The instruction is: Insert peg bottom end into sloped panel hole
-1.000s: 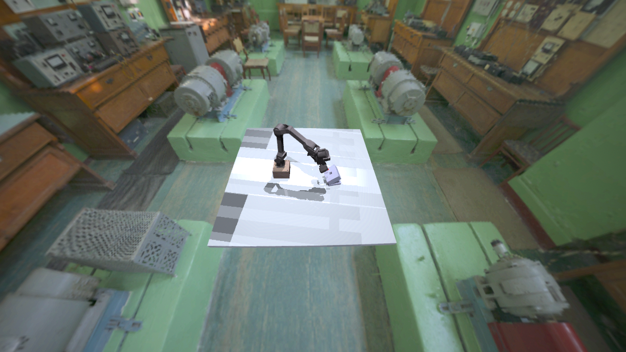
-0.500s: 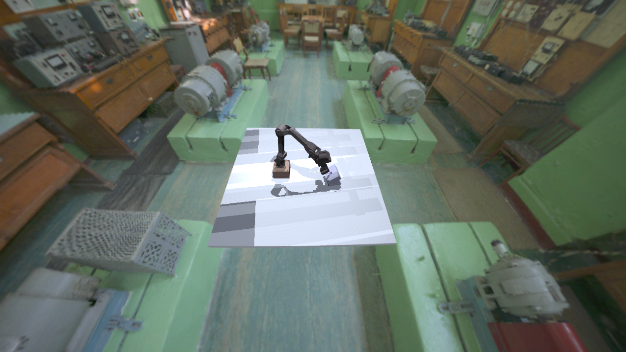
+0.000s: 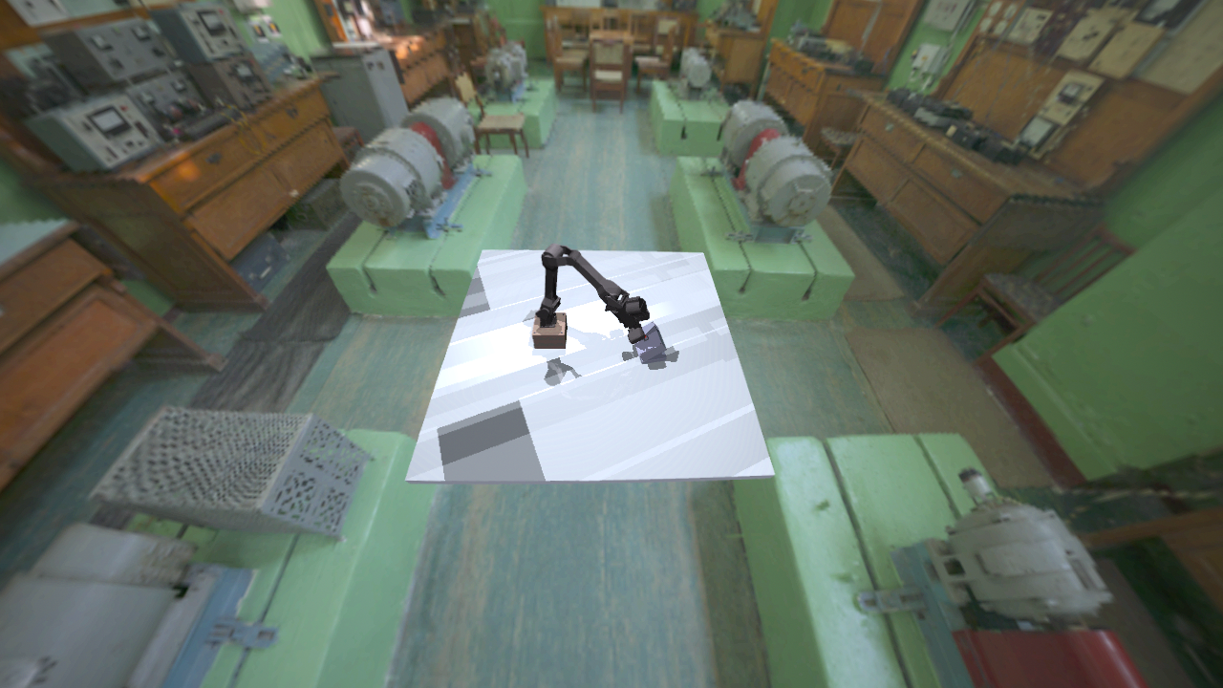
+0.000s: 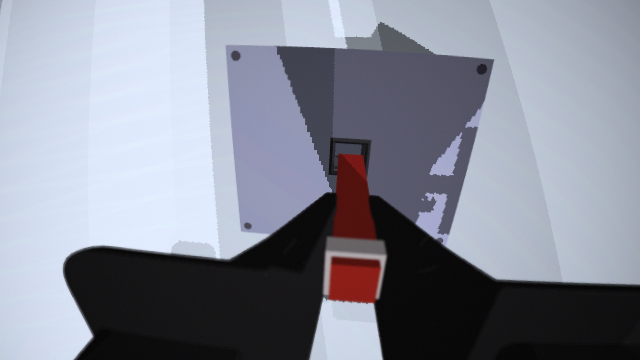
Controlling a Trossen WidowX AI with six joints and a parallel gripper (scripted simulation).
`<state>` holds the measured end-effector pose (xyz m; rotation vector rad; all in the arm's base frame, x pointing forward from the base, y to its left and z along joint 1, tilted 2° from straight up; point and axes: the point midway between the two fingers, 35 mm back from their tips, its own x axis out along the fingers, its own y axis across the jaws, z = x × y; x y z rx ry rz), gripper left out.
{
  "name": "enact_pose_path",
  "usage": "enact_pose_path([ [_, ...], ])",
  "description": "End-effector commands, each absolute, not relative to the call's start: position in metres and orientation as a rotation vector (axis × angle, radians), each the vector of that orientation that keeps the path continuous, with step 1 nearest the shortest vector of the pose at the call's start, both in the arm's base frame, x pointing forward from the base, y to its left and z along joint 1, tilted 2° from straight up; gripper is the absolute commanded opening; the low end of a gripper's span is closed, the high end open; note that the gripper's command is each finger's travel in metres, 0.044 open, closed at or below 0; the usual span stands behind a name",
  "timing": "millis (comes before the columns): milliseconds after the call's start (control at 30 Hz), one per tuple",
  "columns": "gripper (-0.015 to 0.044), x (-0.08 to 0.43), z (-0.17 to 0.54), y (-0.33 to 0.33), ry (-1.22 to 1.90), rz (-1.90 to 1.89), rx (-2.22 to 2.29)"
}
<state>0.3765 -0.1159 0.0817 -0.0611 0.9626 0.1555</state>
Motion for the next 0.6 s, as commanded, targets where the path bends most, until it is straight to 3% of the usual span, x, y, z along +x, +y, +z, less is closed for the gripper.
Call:
enact_pose_path([
  [0,0.0,0.3796,0.0761,-0.1152,0.964,0.151,-0.056],
  [567,0.0,0.3784,0.0788,-0.1155,0.962,0.156,-0.061],
])
